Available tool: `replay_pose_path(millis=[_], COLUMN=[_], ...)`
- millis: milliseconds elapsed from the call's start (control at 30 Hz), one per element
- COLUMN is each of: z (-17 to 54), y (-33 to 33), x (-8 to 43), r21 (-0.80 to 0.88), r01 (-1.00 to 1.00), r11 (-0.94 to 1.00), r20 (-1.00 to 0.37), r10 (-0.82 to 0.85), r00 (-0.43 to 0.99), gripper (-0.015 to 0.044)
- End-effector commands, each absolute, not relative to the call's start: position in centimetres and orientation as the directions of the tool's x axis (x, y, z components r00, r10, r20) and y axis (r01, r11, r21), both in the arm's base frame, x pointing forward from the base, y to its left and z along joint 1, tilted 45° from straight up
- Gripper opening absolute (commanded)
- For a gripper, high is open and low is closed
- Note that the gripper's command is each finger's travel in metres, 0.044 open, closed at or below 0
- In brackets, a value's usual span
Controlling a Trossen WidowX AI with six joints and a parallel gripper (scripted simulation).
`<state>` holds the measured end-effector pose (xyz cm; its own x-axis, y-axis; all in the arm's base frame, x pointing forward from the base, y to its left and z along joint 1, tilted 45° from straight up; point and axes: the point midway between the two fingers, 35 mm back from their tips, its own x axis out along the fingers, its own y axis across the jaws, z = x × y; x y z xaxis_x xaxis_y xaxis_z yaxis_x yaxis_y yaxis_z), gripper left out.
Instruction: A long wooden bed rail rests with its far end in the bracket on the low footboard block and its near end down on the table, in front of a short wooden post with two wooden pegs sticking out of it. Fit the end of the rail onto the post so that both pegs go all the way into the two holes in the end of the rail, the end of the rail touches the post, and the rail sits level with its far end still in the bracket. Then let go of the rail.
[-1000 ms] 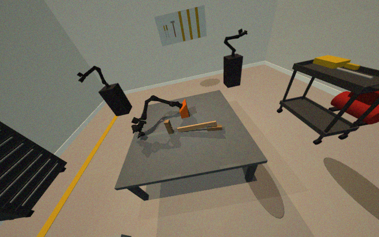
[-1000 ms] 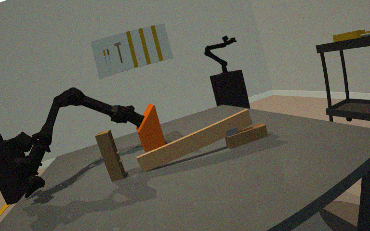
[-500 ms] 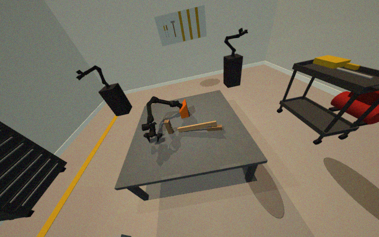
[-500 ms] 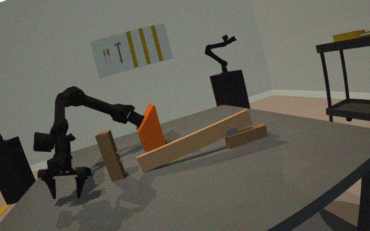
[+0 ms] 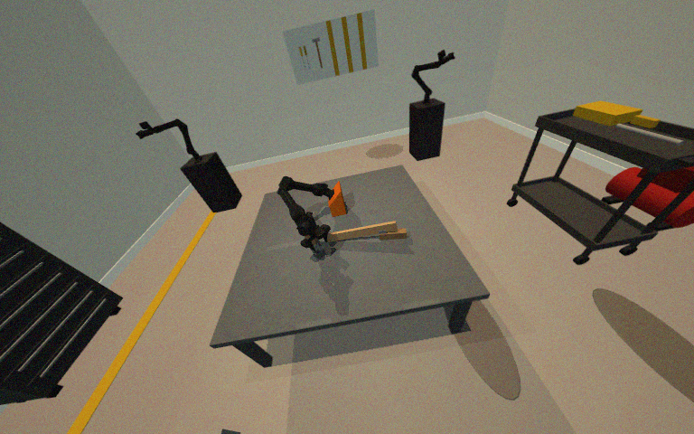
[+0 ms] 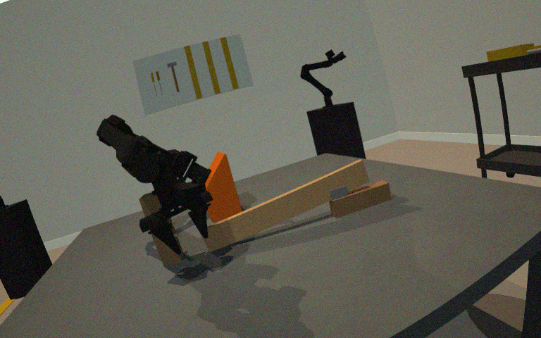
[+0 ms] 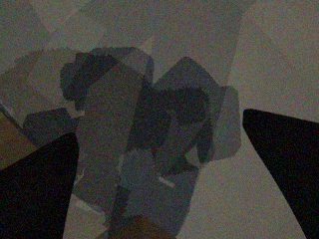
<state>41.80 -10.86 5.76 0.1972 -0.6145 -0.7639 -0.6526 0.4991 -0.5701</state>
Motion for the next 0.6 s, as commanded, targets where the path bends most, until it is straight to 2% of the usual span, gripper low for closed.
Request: replay_pose_path(millis=[0,167,567], z=[2.6,0.5,0.2], y=[-6.0,-1.2,-1.4], x=[38.9,34.8,34.7], r21=[-0.390,-0.158,-0.149], r01=[-0.849,-0.974,-0.977], r11=[0.357,0.160,0.154], r20=[-0.770,-0.716,-0.713], r10=[-0.632,-0.698,-0.701], r00=[0.088,0.001,-0.002], gripper=[0.0440,0.0440,0.0440])
